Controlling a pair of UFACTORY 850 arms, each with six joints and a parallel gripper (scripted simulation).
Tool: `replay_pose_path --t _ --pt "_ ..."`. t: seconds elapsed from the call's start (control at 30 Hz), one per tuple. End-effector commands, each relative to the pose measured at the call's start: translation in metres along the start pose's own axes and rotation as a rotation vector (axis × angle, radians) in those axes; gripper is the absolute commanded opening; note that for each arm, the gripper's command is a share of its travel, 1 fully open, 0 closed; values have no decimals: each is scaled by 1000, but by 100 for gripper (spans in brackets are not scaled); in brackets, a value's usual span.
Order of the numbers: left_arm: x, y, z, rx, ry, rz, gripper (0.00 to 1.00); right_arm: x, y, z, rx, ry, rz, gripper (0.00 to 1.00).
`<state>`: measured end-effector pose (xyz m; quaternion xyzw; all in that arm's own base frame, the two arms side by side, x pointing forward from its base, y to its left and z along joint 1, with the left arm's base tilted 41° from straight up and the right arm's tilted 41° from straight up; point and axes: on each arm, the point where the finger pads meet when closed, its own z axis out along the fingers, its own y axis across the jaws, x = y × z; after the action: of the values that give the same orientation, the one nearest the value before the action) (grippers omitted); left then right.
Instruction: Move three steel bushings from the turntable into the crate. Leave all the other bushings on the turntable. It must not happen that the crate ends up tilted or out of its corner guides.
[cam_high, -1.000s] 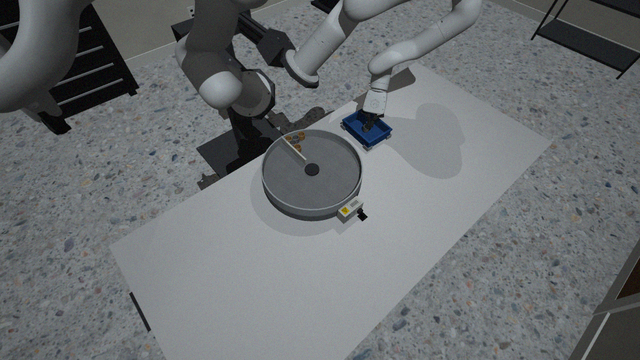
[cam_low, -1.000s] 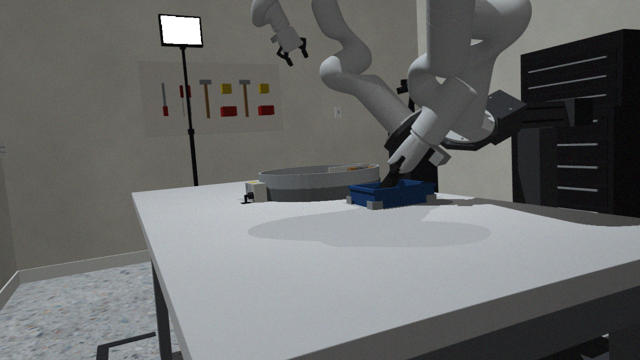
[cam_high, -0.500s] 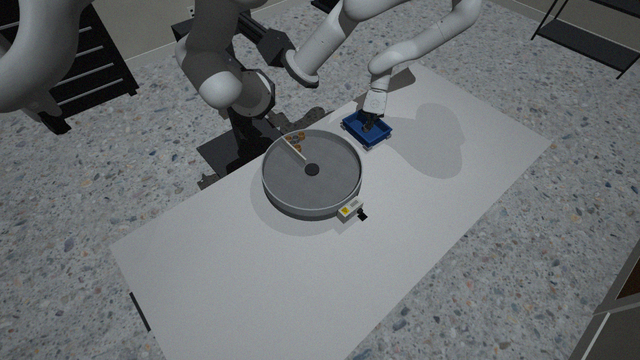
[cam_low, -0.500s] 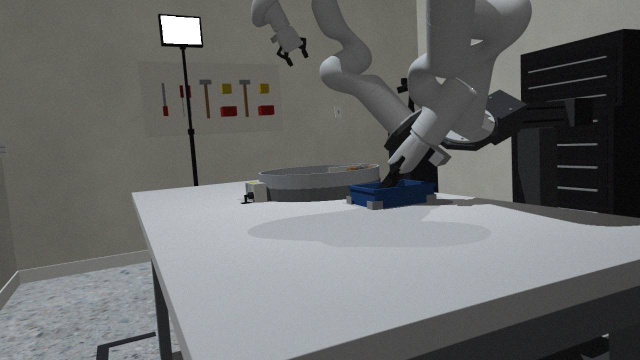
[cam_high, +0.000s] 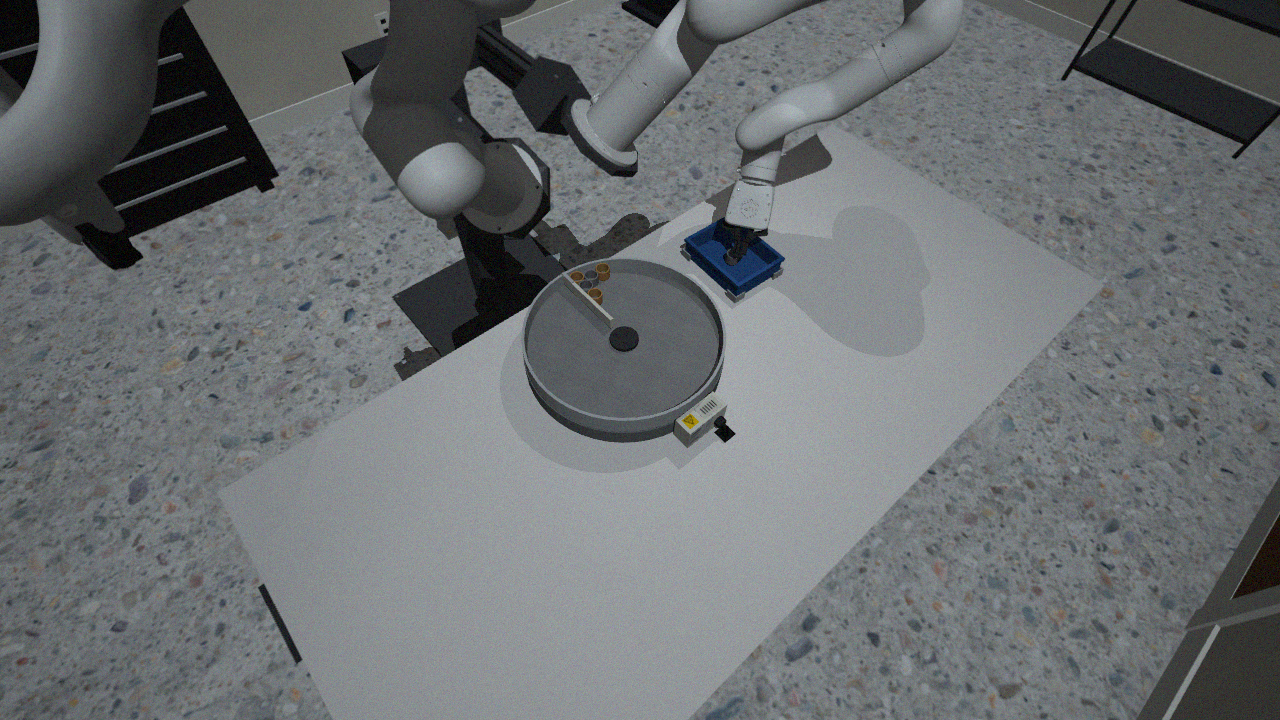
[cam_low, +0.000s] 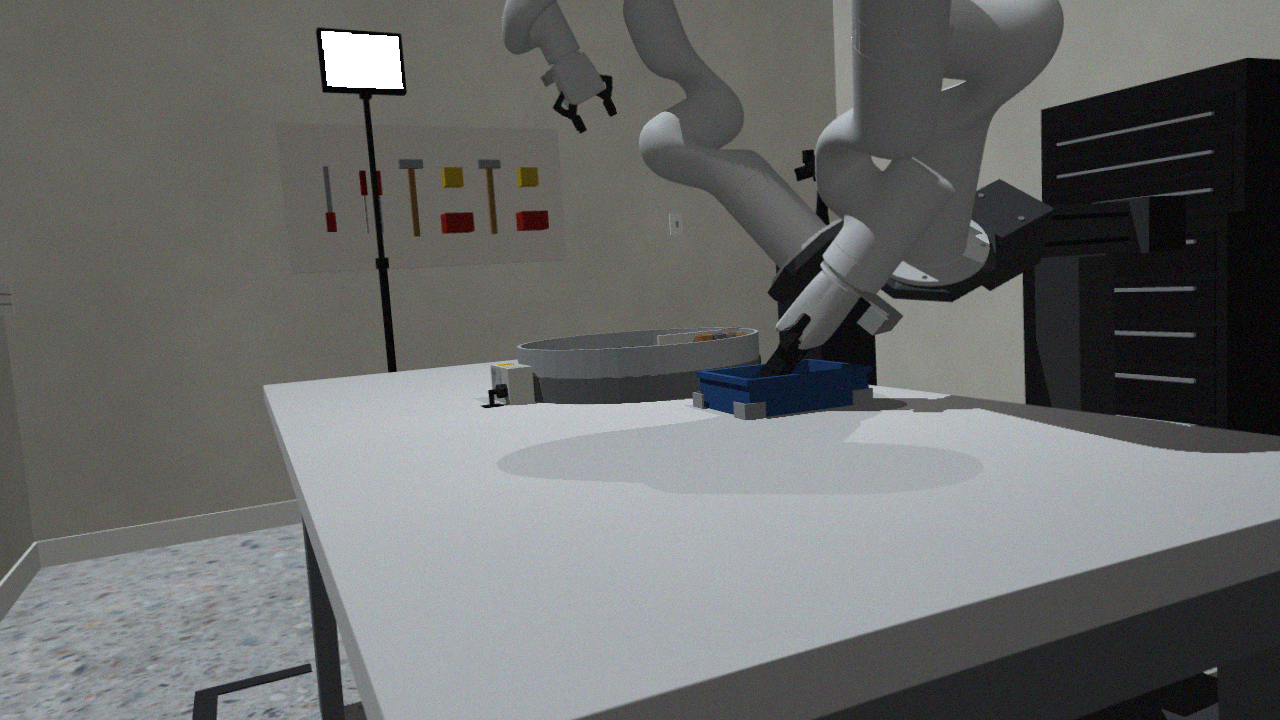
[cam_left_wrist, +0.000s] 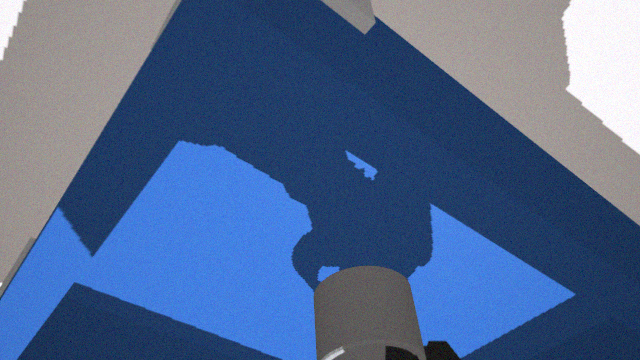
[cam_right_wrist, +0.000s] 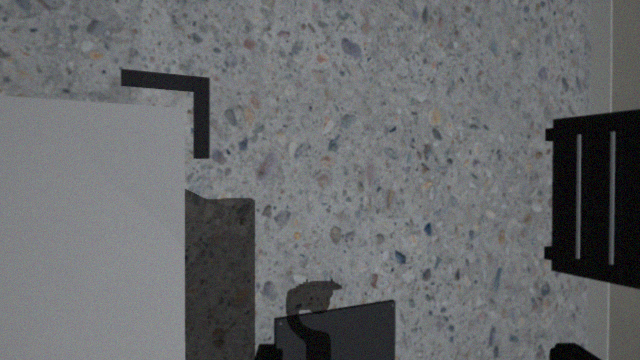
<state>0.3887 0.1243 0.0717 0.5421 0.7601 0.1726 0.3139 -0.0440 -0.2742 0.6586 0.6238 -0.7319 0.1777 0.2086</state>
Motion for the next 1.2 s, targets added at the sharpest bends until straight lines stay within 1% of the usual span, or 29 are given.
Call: replay_pose_path --t 0.0,0.77,0.8,1.17 --pt "1 0 1 0 0 0 0 0 0 -1 0 2 0 100" --pt "2 0 2 0 0 0 0 0 0 -1 0 2 0 100" --pt "2 0 2 0 0 0 14 0 0 -1 0 2 0 100" --pt "2 0 2 0 0 0 14 0 0 -1 0 2 0 100"
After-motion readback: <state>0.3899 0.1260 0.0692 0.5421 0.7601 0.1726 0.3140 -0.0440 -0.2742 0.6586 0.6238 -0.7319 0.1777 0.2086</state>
